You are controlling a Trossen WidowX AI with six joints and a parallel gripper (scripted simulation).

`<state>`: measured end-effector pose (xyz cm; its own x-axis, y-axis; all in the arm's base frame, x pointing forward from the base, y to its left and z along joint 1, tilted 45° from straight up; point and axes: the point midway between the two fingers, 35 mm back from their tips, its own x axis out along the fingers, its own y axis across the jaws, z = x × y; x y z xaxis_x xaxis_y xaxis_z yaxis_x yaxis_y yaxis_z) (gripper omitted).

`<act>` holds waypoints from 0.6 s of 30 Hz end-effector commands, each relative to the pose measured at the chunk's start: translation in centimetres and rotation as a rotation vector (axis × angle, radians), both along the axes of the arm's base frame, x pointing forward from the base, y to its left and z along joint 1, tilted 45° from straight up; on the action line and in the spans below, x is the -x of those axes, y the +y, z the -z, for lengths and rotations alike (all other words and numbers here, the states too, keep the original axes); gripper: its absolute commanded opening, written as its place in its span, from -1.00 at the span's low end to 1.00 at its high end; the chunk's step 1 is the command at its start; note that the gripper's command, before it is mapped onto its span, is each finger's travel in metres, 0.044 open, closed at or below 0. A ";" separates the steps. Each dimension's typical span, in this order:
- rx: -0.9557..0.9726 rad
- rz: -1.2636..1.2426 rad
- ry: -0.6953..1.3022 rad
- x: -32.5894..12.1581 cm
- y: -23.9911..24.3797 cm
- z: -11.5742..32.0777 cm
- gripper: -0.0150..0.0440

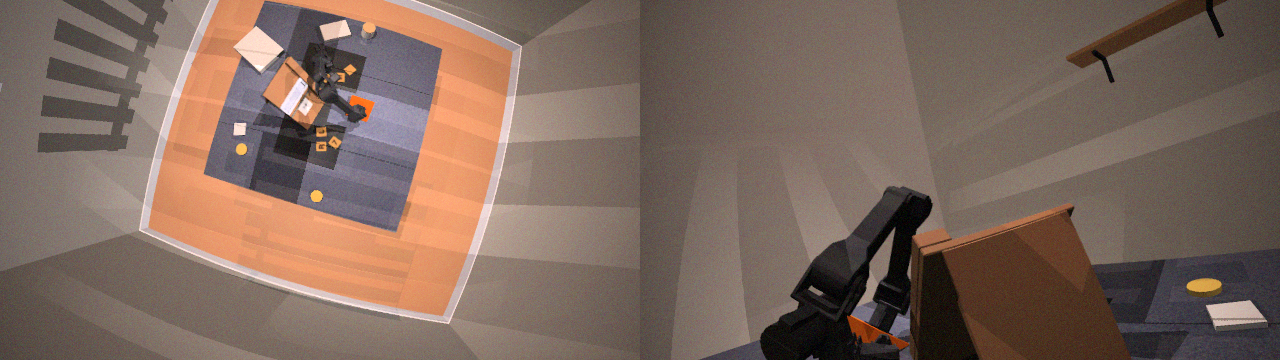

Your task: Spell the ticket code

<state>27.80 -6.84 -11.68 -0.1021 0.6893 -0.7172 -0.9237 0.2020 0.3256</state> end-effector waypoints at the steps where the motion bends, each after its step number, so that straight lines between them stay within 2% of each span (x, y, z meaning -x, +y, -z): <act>1: -0.004 0.005 0.002 0.0 0.1 0.0 0.55; 12: -0.004 0.005 0.002 0.0 0.1 0.0 0.30; 18: -0.004 0.005 0.002 0.1 -0.3 -0.3 -0.23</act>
<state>27.64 -6.89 -11.59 -0.1042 0.6933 -0.7131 -0.9200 0.2051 0.3339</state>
